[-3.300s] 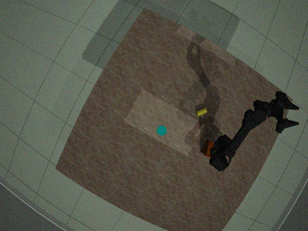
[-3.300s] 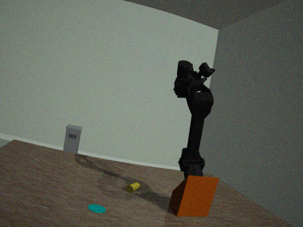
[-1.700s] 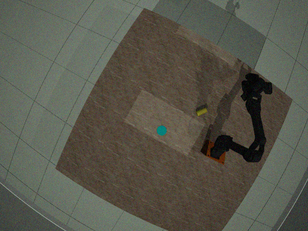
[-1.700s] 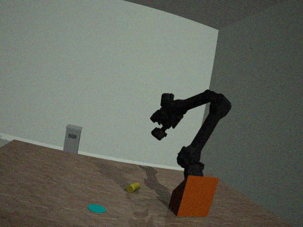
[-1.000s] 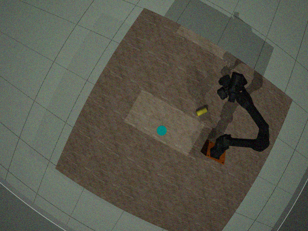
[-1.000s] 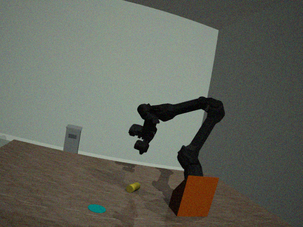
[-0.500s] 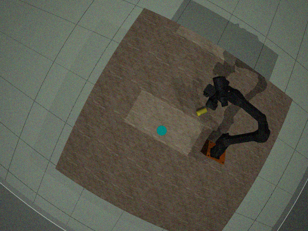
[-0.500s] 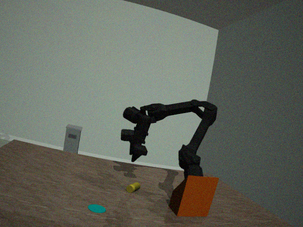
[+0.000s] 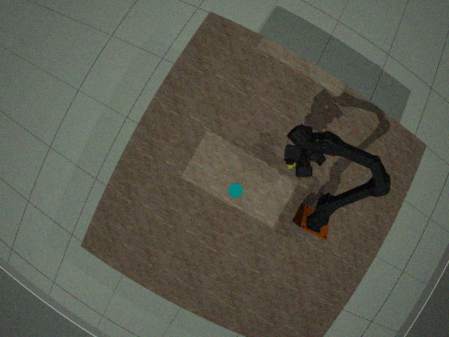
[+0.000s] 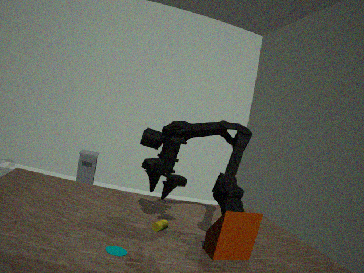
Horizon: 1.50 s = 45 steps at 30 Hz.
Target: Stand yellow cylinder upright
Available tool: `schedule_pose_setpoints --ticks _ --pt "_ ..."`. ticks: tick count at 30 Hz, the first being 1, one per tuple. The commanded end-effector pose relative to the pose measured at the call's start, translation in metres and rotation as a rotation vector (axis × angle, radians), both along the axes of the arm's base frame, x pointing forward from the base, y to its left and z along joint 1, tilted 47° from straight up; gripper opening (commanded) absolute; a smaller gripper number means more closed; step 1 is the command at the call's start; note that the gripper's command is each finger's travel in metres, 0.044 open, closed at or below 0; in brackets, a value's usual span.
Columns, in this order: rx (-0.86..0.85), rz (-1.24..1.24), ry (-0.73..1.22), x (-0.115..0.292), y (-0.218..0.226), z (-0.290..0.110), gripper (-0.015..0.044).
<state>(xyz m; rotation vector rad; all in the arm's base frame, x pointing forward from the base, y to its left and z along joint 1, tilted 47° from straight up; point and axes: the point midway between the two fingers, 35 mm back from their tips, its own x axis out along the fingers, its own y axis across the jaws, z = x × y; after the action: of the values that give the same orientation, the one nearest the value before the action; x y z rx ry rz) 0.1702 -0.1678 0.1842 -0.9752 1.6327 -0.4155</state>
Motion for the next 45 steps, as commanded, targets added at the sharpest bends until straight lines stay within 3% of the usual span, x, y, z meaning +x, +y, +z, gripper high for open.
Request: schedule_pose_setpoints --ticks 1,9,15,29,34,42,45 --pt "0.045 0.072 0.110 0.002 0.017 -0.014 0.0309" --pt "0.091 0.196 0.313 -0.001 0.045 -0.031 0.0309" --pt "0.095 0.208 0.334 -0.001 0.047 -0.034 0.0309" --pt "0.098 0.208 0.331 -0.008 -0.024 -0.102 0.0309" --pt "0.089 0.207 0.335 -0.012 -0.032 -0.107 0.0309" --pt "0.089 0.207 0.335 -0.012 -0.032 -0.107 0.0105" --pt "0.089 0.207 0.335 -0.012 -0.032 -0.107 0.0105"
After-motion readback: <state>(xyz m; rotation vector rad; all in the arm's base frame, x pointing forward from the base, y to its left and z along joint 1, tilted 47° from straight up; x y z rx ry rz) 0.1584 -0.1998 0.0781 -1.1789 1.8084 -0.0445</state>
